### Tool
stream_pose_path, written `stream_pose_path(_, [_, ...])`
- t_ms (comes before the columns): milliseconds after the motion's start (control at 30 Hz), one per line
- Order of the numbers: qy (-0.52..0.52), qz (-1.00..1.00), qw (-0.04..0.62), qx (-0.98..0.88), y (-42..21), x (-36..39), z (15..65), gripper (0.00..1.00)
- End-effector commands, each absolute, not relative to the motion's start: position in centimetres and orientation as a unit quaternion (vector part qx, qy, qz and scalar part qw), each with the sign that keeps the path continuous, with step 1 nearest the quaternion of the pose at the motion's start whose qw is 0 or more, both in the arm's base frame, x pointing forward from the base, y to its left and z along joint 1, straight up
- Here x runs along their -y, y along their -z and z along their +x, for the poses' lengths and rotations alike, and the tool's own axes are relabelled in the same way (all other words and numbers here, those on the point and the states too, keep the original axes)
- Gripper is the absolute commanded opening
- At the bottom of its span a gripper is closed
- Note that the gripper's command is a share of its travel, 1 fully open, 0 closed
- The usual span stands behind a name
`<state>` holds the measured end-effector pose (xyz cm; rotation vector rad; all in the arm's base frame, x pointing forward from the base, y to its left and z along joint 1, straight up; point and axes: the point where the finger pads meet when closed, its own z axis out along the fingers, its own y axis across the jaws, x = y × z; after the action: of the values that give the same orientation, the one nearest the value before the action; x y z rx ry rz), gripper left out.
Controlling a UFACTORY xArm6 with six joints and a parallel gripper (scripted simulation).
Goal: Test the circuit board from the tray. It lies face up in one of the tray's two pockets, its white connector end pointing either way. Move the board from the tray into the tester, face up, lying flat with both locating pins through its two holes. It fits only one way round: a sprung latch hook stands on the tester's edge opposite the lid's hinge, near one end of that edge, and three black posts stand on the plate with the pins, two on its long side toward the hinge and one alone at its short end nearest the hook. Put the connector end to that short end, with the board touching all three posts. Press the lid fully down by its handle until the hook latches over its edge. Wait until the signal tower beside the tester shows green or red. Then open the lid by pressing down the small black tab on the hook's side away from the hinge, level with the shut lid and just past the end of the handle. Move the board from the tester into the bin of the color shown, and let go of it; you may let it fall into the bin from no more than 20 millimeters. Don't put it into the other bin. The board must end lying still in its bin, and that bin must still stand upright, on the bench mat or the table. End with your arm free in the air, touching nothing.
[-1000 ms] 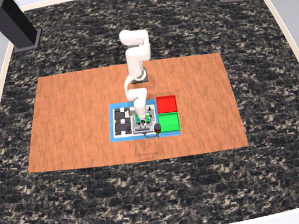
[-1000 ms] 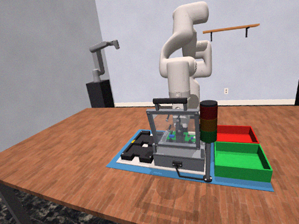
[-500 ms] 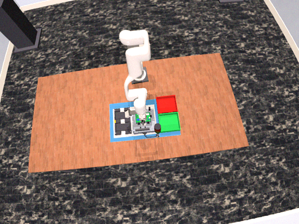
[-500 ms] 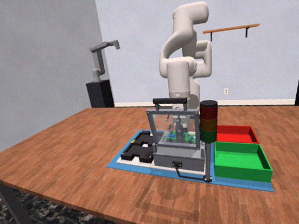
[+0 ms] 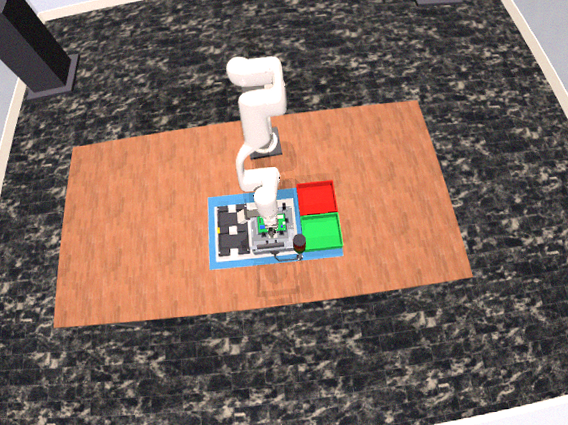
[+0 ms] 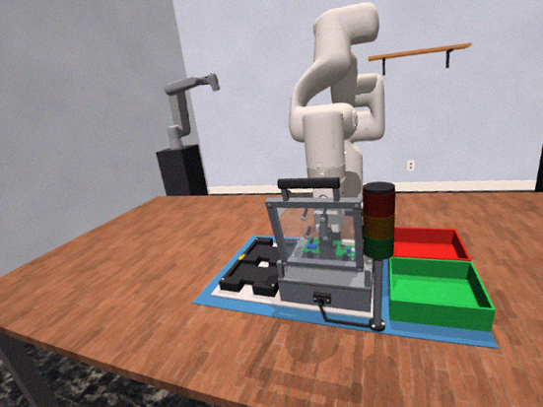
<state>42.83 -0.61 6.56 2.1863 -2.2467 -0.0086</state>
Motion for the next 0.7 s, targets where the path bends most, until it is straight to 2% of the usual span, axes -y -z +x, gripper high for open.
stream_pose_path(0, [0.0,0.697,0.0,0.717,-6.77,0.61,43.11,0.79])
stream_pose_path(667, [0.0,0.697,0.0,0.717,-7.56,0.61,43.11,0.79])
